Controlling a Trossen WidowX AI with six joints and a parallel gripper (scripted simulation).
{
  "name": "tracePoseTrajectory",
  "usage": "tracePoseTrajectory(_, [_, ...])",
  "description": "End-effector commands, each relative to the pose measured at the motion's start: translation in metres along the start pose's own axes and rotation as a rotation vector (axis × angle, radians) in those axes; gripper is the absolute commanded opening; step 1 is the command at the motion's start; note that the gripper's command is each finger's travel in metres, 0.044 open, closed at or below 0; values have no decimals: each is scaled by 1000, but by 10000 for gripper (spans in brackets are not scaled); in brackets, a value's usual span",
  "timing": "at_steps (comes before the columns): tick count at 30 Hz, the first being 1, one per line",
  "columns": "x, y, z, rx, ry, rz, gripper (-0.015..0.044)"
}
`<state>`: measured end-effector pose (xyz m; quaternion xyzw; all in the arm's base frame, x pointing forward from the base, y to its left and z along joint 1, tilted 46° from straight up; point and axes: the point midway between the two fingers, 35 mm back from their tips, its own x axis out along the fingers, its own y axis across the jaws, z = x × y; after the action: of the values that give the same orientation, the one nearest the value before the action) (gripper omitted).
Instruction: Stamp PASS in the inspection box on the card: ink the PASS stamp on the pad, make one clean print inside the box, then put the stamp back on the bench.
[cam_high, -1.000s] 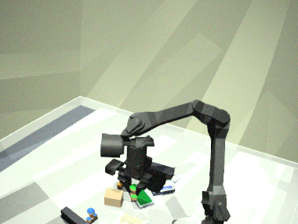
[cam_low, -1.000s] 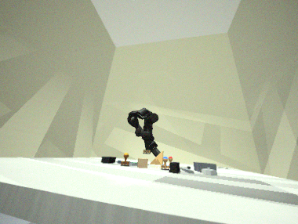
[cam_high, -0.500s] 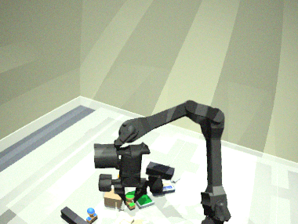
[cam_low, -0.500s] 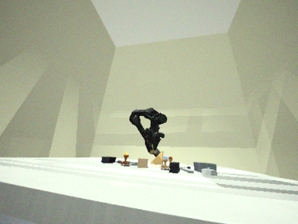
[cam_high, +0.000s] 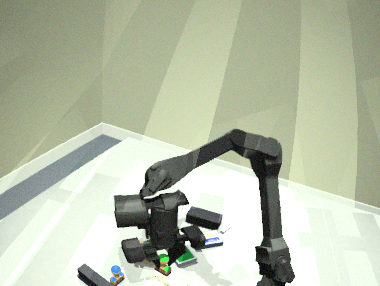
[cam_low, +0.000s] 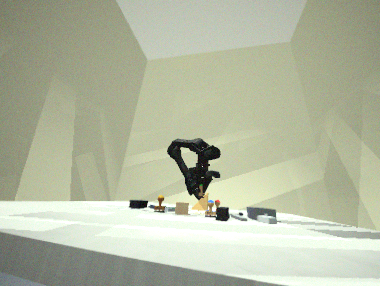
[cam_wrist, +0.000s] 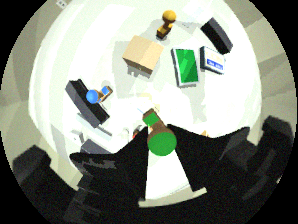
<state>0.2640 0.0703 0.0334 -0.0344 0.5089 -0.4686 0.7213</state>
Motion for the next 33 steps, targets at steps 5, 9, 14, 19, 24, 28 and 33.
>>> tracePoseTrajectory(5, [5, 1, -1, -11, 2, 0, 0])
tracePoseTrajectory(9, [8, 1, -1, -11, 3, 0, 0])
tracePoseTrajectory(14, [11, 1, -1, -10, 3, 1, 0])
tracePoseTrajectory(19, [14, 2, -1, -10, 3, 1, 0])
tracePoseTrajectory(24, [18, 2, 0, -10, 3, 1, 0])
tracePoseTrajectory(28, [20, 2, 0, -9, 4, 1, 0])
tracePoseTrajectory(33, [24, 2, 0, -9, 4, 1, 0])
